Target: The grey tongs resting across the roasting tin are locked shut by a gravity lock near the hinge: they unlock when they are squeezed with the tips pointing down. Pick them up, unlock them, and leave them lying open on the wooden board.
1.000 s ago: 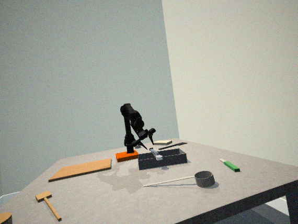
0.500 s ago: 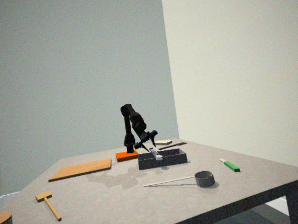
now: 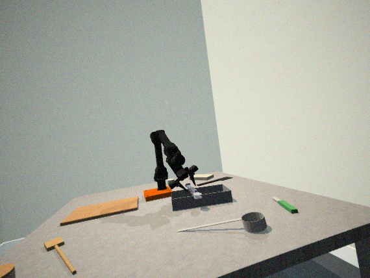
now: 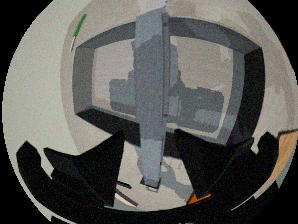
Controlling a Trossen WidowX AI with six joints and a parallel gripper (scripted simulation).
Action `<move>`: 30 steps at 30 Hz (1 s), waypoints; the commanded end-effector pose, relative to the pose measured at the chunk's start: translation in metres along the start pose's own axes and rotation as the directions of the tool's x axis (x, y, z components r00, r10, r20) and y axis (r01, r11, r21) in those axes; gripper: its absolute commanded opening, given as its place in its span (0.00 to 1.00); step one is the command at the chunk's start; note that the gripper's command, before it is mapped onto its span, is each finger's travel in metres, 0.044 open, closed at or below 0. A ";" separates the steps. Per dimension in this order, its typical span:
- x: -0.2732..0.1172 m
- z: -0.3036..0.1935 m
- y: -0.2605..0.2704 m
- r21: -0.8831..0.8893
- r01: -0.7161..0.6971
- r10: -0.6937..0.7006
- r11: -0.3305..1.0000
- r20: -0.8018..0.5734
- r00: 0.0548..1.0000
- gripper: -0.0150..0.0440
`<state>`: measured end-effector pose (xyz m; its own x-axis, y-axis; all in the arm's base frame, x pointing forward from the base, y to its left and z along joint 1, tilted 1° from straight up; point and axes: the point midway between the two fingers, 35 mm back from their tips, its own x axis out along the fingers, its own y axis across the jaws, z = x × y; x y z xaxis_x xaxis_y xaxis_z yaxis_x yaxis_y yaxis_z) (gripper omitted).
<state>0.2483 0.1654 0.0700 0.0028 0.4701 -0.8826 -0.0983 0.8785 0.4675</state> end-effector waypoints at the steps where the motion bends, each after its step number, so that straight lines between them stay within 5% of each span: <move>1: 0.008 -0.002 -0.001 0.006 0.005 -0.005 1.000 -0.008 1.000 0.69; 20: 0.035 -0.005 -0.002 0.007 0.003 -0.003 1.000 -0.008 1.000 0.69; 26: 0.032 -0.003 0.000 0.001 -0.002 0.002 1.000 -0.003 1.000 0.43; 30: 0.032 -0.003 0.000 0.001 -0.002 0.002 1.000 -0.003 1.000 0.38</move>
<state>0.2448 0.1798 0.0413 -0.0010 0.4704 -0.8824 -0.0967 0.8782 0.4683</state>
